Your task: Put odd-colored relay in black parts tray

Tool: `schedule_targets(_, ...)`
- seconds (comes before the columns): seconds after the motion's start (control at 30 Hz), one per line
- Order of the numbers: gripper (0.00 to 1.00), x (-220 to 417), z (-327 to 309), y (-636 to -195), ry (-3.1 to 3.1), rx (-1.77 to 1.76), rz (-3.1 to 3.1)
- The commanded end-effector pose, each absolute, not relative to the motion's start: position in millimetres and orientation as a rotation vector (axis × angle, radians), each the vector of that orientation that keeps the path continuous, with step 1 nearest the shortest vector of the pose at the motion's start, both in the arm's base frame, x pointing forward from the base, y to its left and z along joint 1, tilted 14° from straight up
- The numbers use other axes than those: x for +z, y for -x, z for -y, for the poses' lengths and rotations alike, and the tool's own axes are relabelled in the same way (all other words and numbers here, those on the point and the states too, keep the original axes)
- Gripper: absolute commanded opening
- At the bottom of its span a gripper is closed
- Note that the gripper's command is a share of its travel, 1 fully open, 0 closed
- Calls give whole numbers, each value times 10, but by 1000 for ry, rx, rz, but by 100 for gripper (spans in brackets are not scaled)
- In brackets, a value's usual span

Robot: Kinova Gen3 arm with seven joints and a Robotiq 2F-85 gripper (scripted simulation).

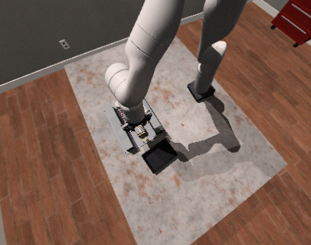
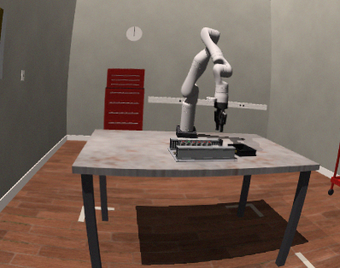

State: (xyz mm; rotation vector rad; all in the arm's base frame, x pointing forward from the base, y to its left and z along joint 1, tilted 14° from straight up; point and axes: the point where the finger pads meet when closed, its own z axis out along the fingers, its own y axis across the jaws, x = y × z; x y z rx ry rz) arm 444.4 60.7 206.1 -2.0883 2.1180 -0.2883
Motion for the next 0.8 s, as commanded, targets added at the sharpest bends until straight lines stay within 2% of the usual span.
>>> schedule_targets(0.0, 61, 2070, -514, -4446, 2087, -289, -2117)
schedule_targets(0.27, 61, 2079, -117, -4439, 2087, -289, -2117)
schedule_targets(0.77, 61, 2087, 199, -4433, 2087, -289, -2117)
